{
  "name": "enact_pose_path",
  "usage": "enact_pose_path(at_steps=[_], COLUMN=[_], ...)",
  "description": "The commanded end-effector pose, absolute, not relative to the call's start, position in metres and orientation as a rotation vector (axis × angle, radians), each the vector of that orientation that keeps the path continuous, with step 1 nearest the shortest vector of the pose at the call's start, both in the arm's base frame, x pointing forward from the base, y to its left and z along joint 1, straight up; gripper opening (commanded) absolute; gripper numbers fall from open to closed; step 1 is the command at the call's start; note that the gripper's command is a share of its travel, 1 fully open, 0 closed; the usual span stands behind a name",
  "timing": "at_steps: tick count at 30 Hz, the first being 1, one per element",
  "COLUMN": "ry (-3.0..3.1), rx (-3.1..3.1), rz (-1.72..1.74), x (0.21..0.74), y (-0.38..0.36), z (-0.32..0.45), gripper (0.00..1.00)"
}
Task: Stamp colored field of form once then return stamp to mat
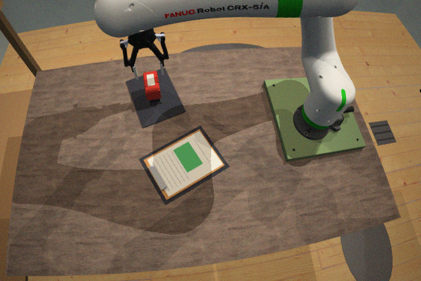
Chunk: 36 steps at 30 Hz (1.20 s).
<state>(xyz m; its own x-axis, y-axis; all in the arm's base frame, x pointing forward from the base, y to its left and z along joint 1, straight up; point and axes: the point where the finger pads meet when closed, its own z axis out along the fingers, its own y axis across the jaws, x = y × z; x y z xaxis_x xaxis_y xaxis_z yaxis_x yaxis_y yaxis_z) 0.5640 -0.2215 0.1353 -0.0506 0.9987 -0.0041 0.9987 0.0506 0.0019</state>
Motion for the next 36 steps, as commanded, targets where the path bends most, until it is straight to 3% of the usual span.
enact_pose_path(at_steps=[1, 21, 36], ry=[2.273, 2.273, 2.273], rx=[2.161, 2.161, 2.161], rz=[-0.002, -0.002, -0.002], x=[0.564, 0.564, 0.564], y=[-0.222, -0.222, -0.222], z=[0.125, 0.05, 0.043], gripper=[0.55, 0.55, 0.55])
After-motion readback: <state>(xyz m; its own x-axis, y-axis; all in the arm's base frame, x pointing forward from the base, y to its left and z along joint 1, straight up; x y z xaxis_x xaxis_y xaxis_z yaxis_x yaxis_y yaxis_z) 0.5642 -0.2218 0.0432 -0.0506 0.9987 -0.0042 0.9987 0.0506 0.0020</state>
